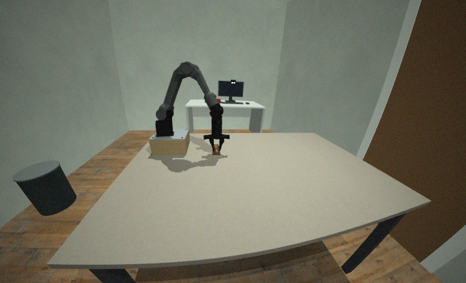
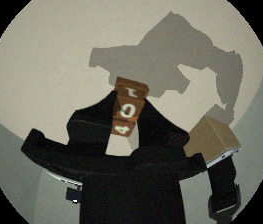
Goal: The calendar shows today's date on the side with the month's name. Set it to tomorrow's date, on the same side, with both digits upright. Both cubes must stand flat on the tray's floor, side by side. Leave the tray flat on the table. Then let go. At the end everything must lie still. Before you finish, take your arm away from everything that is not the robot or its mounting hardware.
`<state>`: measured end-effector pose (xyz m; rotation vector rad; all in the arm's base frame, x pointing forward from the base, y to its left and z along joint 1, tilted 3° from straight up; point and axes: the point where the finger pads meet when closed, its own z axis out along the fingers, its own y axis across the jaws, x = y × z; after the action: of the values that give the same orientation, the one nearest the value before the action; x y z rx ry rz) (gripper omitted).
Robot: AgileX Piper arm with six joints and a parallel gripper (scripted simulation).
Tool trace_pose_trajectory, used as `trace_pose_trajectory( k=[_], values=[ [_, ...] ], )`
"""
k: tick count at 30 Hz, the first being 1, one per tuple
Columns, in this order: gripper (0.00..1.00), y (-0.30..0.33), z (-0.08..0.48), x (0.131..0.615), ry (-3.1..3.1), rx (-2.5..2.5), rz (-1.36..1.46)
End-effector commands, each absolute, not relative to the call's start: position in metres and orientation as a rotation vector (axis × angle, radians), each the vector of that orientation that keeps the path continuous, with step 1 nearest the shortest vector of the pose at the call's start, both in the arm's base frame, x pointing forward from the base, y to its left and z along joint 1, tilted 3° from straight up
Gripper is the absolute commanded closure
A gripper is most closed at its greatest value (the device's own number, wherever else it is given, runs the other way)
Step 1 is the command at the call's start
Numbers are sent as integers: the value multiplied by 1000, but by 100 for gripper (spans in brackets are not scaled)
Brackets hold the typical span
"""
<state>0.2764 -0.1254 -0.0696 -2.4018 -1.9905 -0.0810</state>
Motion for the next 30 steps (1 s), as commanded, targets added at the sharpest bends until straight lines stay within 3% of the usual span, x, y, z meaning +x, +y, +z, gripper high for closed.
trace_pose_trajectory(
  k=[1,7,8,16,17,21,22,30],
  values=[
    [64,-124,-71,275,-1989,-2399,-79],
    [64,-124,-71,275,-1989,-2399,-79],
    [59,-124,-71,275,-1989,-2399,-79],
    [49,-124,-71,275,-1989,-2399,-79],
    [44,-124,-71,275,-1989,-2399,-79],
    [44,-124,-71,275,-1989,-2399,-79],
    [39,-124,-71,275,-1989,-2399,-79],
    [39,-124,-71,275,-1989,-2399,-79]
  ],
)
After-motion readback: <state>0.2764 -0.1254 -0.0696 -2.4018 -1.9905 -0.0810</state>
